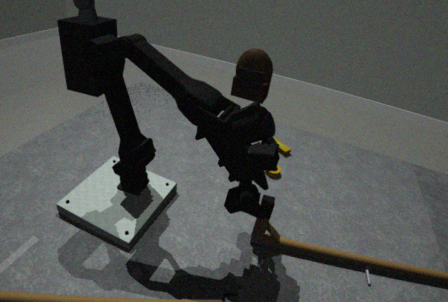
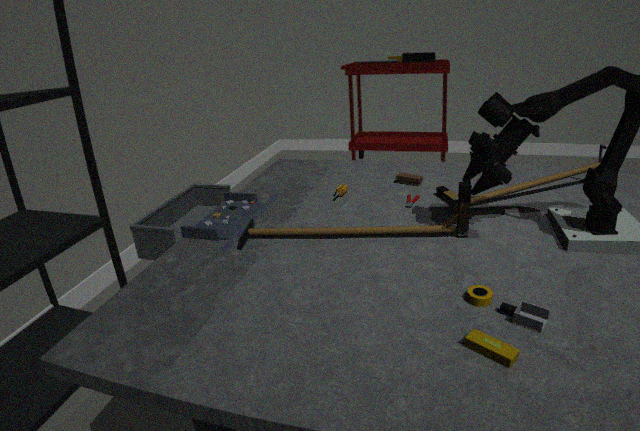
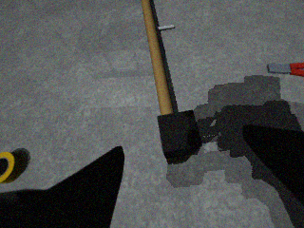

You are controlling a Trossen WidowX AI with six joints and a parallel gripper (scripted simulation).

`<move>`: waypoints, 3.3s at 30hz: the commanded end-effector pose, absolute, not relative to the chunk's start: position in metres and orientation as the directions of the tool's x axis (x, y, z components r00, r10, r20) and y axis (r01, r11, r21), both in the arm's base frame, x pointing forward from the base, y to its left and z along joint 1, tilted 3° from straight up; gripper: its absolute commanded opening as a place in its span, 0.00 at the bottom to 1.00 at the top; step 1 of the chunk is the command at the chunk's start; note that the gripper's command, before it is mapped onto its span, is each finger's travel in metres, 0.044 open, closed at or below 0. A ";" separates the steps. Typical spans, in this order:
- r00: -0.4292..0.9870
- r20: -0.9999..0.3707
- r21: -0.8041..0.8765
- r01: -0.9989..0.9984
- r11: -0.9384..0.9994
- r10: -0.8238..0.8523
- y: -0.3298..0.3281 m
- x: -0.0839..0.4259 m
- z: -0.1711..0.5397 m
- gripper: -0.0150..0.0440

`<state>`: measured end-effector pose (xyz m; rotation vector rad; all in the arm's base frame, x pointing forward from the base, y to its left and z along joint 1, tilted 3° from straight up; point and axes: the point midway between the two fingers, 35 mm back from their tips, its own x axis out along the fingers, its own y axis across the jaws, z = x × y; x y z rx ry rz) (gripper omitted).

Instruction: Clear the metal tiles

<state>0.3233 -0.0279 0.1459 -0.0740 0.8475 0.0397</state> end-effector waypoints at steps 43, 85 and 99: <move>0.660 -0.751 -0.047 -0.072 0.996 0.012 -0.026 0.354 0.105 0.56; 0.661 -0.750 -0.046 -0.020 0.999 -0.021 -0.056 0.357 0.108 0.25; 0.661 -0.749 -0.046 0.010 0.999 -0.041 -0.074 0.357 0.109 0.25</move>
